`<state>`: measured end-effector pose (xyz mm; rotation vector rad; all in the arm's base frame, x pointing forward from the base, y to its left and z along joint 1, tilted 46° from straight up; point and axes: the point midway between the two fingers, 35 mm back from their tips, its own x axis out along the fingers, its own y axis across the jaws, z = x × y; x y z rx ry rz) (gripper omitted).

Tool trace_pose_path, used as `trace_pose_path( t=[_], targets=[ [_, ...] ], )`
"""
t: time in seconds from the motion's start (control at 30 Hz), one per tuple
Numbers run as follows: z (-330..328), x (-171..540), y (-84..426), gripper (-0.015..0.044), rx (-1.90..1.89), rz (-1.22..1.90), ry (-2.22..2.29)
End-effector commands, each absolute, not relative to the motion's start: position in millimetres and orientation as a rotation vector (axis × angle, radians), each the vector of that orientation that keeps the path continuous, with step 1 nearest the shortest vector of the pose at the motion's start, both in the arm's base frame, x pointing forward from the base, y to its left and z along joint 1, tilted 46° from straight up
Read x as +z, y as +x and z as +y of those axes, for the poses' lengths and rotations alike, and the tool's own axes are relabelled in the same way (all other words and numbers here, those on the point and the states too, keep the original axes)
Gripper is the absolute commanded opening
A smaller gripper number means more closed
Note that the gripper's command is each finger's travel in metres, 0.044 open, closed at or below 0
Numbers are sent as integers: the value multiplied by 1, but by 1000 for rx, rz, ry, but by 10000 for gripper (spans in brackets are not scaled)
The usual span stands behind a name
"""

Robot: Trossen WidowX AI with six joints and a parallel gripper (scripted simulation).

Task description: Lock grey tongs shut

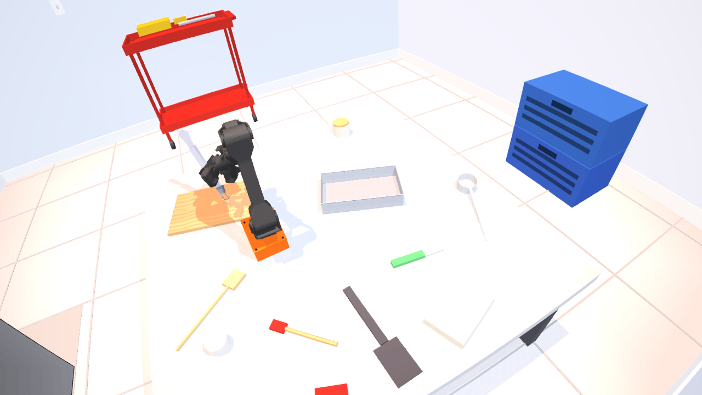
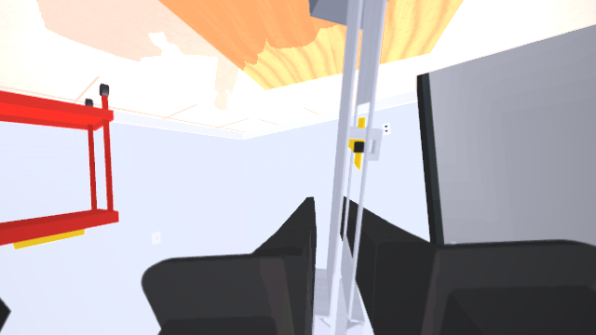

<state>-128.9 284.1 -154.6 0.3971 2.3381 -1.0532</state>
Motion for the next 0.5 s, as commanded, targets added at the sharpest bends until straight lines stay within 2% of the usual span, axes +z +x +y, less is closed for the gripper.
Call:
trace_pose_path(
  t=[0.0, 0.47],
  targets=[
    [285, -153, -130, -150, -1056, 2347, 396],
    [285, -154, -130, -150, -1058, 2339, 393]
  ],
)
